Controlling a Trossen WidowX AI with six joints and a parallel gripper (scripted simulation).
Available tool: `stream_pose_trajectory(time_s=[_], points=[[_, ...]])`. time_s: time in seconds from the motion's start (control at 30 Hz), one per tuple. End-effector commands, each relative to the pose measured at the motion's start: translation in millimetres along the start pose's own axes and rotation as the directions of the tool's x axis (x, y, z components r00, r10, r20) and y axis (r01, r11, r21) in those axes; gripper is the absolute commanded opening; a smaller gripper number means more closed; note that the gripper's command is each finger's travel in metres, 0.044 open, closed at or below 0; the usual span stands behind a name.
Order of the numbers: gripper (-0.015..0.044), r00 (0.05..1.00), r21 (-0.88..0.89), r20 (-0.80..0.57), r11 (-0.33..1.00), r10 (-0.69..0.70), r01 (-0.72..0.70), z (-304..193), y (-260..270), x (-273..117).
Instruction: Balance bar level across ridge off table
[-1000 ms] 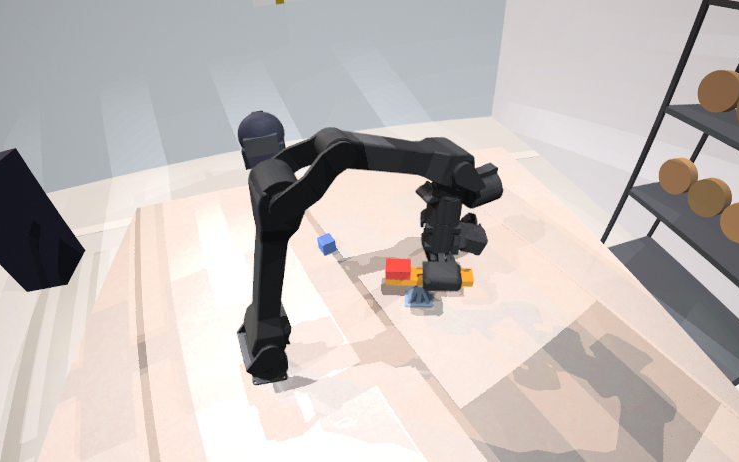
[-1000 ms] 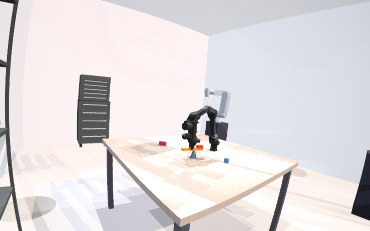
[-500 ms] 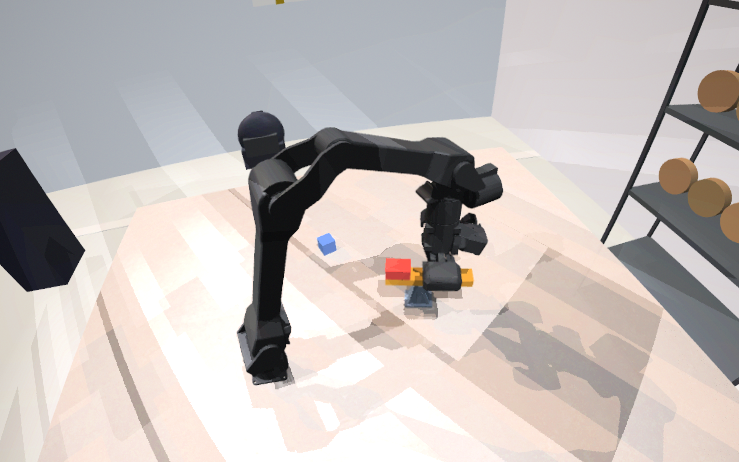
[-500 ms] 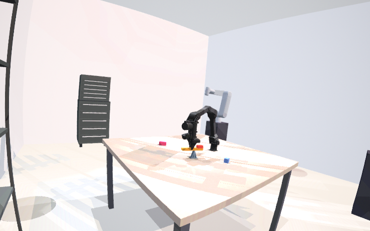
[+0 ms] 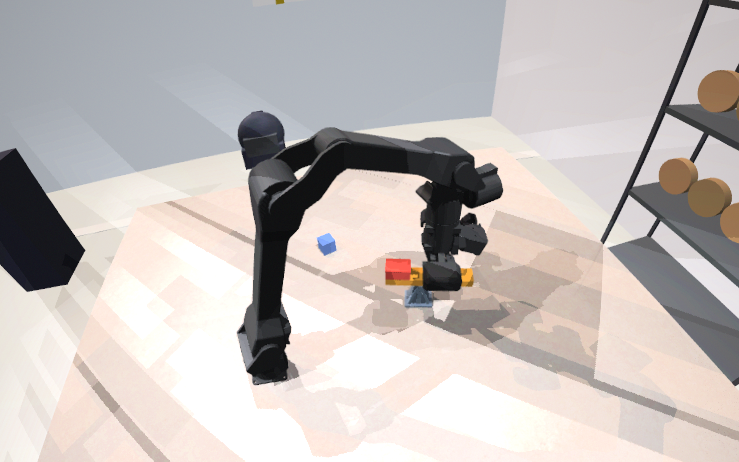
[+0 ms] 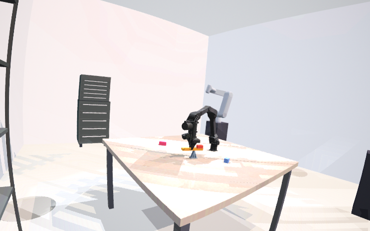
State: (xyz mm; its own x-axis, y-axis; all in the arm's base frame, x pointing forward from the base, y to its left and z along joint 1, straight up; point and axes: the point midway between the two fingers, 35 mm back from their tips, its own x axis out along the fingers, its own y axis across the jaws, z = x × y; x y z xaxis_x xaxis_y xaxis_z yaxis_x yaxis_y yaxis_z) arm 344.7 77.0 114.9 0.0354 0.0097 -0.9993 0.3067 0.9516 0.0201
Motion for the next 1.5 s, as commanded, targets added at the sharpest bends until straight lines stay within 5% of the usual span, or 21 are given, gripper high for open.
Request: stream_pose_trajectory(time_s=[0.0, 0.5, 0.73, 1.47], points=[[0.0, 1.0, 0.0, 0.0, 1.0, 0.0, 0.0, 0.0, 0.0, 0.0], [0.0, 1.0, 0.0, 0.0, 1.0, 0.0, 0.0, 0.0, 0.0, 0.0], [0.0167, 1.0, 0.0, 0.0, 1.0, 0.0, 0.0, 0.0, 0.0, 0.0], [0.0169, 1.0, 0.0, 0.0, 1.0, 0.0, 0.0, 0.0, 0.0, 0.0]])
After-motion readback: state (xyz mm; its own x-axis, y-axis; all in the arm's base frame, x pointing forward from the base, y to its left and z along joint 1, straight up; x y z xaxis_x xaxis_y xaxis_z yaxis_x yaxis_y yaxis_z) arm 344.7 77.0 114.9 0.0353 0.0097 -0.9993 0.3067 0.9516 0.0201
